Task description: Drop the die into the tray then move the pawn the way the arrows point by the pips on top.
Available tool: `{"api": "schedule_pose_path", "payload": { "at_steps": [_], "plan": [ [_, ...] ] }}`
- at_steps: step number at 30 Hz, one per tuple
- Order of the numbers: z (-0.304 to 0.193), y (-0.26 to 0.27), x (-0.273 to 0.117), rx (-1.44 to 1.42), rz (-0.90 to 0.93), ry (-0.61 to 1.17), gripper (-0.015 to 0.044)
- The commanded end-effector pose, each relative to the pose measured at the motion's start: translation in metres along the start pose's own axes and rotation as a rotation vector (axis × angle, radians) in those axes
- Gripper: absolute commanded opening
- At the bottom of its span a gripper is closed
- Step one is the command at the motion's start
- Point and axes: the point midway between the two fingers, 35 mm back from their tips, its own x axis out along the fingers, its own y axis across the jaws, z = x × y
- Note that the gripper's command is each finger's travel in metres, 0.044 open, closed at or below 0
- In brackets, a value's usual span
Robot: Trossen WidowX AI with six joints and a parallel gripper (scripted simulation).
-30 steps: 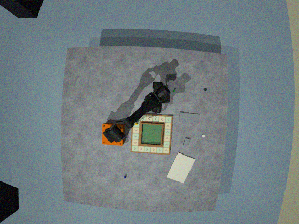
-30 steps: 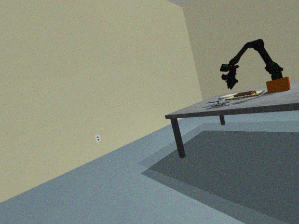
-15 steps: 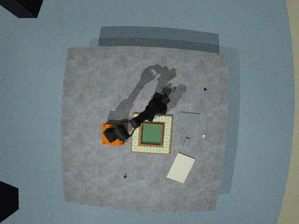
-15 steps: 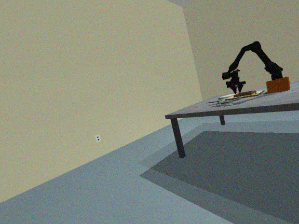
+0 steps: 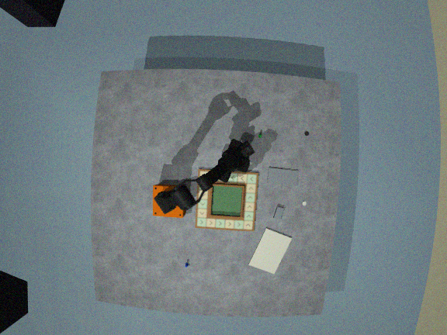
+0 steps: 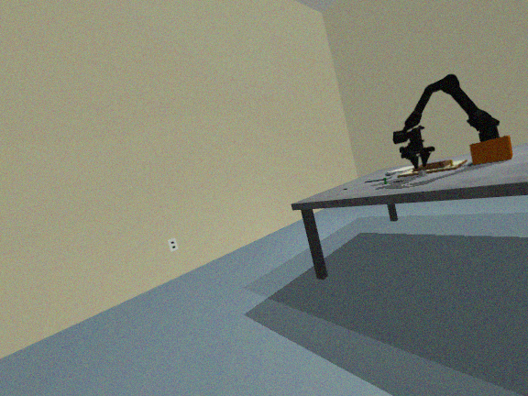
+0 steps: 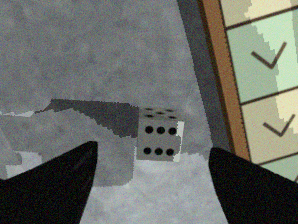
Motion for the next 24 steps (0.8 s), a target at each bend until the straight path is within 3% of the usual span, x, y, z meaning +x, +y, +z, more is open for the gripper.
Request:
{"api": "schedule_pose_path", "payload": {
  "at_steps": [1,18,24],
  "plan": [
    [-0.001,-0.003,0.01,0.0,-0.014,0.004,0.0275],
    [-0.002,-0.004,0.033,0.0,-0.015,0.004,0.0275],
    [-0.002,-0.004,0.033,0.0,-0.015,0.004,0.0118]
  ]
}}
